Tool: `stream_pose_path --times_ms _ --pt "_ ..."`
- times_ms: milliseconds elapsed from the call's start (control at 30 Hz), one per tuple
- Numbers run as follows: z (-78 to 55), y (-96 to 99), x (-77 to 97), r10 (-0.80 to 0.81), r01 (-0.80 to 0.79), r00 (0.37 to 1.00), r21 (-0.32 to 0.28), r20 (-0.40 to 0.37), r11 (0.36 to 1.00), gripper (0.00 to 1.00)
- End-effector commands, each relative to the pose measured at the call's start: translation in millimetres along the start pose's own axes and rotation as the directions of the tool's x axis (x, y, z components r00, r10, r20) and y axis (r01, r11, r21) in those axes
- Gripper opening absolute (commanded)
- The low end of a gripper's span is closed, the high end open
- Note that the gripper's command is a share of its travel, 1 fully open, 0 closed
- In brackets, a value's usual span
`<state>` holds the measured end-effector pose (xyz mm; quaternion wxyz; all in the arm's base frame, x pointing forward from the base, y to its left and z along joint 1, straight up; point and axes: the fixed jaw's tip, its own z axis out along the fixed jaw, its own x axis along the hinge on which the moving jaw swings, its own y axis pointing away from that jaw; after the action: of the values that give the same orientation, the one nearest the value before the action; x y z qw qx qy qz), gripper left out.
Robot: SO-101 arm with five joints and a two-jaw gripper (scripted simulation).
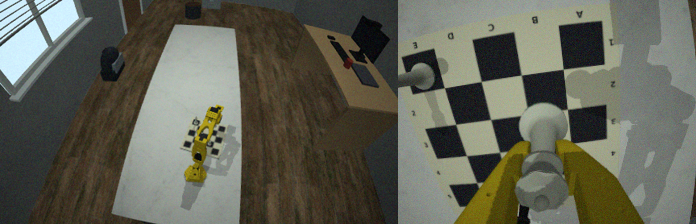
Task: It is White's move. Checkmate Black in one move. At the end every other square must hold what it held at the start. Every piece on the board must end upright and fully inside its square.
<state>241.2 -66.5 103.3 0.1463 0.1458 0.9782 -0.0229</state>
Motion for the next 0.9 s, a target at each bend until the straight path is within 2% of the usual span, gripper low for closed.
stream_pose_path --times_ms 0,167,233,467,567,867 --pt "-0.3 -2.0 0.0 -0.001 0.001 1.000 0.001 -0.007 1.000 0.00" --pt "-3.9 8.8 13.3 -0.045 0.045 0.999 -0.012 -0.008 0.999 0.00" --pt "-3.9 8.8 13.3 -0.045 0.045 0.999 -0.012 -0.008 0.999 0.00" --pt "-17.8 48.7 63.4 -0.255 0.254 0.967 -0.075 -0.002 0.964 0.00" --pt "-22.1 60.5 78.2 -0.333 0.332 0.943 -0.099 0.004 0.938 0.00" --pt "-23.5 64.2 83.1 -0.359 0.358 0.933 -0.106 0.007 0.928 0.00"
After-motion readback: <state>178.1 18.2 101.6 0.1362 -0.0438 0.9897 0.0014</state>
